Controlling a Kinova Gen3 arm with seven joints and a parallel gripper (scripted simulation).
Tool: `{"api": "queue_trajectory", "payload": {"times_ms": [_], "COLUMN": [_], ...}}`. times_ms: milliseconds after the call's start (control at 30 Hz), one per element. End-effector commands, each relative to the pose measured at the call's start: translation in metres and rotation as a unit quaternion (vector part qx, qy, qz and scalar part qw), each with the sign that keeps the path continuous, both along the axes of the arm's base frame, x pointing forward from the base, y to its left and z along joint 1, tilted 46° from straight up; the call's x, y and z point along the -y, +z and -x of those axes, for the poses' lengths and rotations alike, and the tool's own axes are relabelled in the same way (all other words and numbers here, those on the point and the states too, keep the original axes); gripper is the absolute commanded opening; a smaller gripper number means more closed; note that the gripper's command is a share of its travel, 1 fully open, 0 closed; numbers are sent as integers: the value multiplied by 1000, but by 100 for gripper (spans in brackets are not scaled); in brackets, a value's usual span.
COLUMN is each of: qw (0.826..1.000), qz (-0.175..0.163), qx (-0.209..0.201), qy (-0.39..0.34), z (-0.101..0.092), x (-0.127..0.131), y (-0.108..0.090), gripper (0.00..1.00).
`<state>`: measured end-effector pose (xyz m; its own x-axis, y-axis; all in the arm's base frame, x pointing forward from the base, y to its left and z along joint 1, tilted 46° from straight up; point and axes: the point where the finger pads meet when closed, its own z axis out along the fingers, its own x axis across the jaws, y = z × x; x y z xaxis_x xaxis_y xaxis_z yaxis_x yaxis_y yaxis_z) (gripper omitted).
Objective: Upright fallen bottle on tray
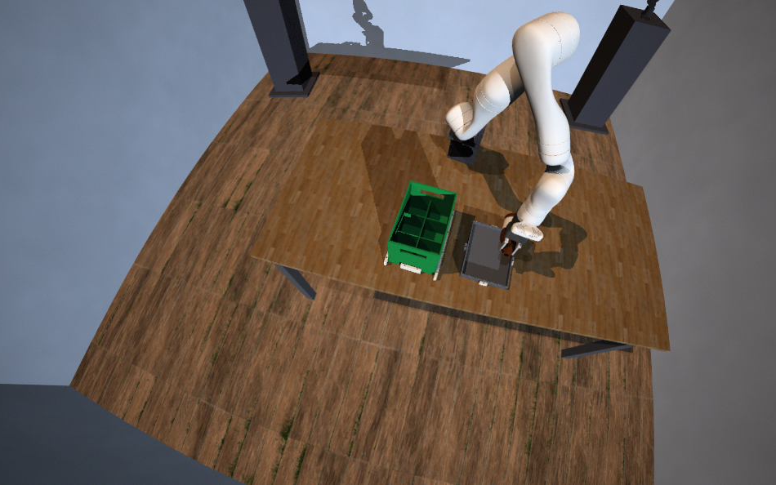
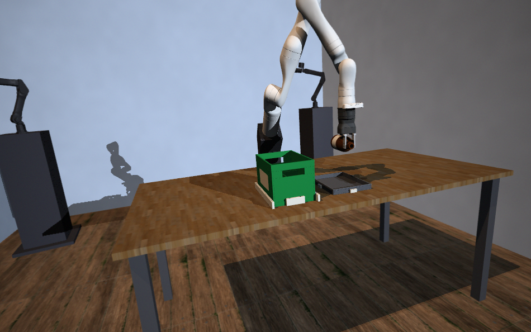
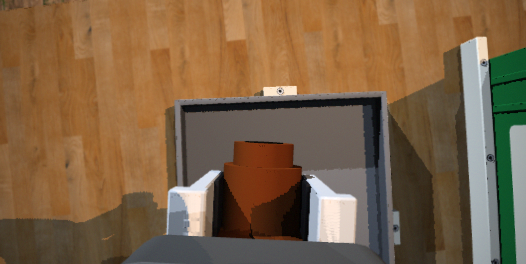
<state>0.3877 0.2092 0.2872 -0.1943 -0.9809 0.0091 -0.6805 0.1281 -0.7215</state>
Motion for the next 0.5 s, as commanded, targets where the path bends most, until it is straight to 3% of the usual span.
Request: {"api": "queue_trajectory", "payload": {"times_ms": [0, 467], "qw": [1000, 995], "qz": [-7, -69], "qx": [3, 16], "qy": [-8, -68], "z": [0, 0], "x": [0, 0], "y": [1, 1], "gripper": [0, 0]}}
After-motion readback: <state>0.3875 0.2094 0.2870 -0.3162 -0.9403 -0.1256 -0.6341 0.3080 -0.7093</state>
